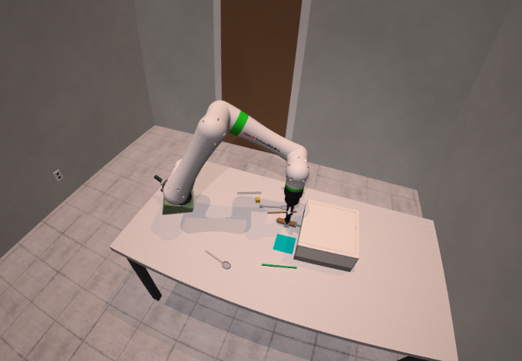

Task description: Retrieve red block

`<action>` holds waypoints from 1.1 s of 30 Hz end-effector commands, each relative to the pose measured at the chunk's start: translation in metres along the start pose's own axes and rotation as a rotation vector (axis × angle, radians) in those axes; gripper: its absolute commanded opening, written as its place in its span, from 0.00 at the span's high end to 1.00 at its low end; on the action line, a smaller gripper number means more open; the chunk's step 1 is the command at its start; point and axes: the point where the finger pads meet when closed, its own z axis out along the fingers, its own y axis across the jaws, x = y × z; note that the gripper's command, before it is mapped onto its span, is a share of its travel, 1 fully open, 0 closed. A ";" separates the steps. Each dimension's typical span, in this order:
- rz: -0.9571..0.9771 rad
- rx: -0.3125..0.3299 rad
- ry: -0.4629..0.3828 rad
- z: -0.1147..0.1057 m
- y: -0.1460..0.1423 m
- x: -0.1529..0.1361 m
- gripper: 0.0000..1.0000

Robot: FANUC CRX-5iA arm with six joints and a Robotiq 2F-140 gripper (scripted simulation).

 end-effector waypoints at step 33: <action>0.000 0.000 0.000 0.000 0.022 0.000 1.00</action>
